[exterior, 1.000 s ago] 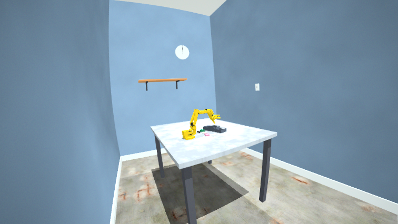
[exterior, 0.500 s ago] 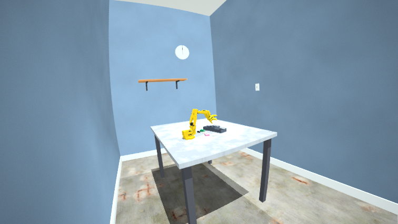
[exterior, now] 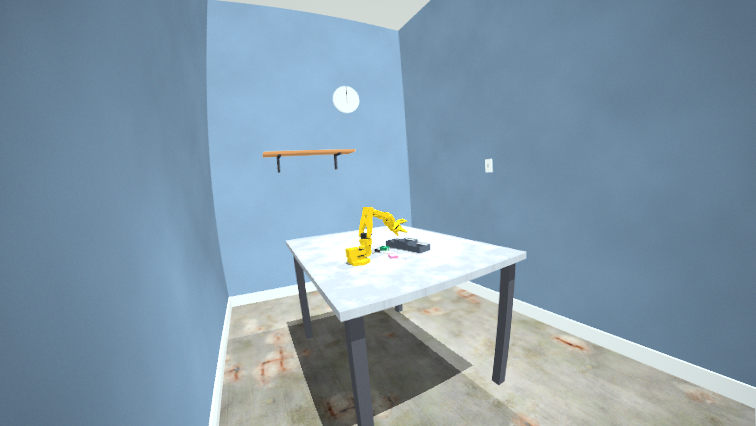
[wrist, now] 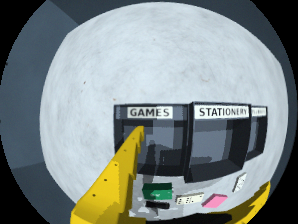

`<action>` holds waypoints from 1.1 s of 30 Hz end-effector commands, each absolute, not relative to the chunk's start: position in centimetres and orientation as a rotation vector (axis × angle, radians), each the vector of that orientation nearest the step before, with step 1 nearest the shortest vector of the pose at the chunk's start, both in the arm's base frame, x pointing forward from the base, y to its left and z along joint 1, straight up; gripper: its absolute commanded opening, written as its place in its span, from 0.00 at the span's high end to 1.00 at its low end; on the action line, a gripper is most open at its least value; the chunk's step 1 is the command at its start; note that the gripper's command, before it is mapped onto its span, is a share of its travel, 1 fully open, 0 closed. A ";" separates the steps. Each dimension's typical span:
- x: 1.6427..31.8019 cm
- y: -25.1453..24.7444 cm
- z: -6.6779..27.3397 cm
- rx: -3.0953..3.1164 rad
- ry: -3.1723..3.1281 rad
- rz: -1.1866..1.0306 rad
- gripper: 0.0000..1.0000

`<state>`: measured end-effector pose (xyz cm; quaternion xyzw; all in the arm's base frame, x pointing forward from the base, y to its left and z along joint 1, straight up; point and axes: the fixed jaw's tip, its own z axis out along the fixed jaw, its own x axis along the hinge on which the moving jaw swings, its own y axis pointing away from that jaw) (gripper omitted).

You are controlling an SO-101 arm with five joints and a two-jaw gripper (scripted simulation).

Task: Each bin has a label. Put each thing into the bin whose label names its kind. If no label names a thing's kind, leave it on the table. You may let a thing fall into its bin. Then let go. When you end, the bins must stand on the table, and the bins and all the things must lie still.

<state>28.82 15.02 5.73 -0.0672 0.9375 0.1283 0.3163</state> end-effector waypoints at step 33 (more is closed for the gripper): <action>29.0 15.3 7.1 -0.172 2.406 0.370 0.00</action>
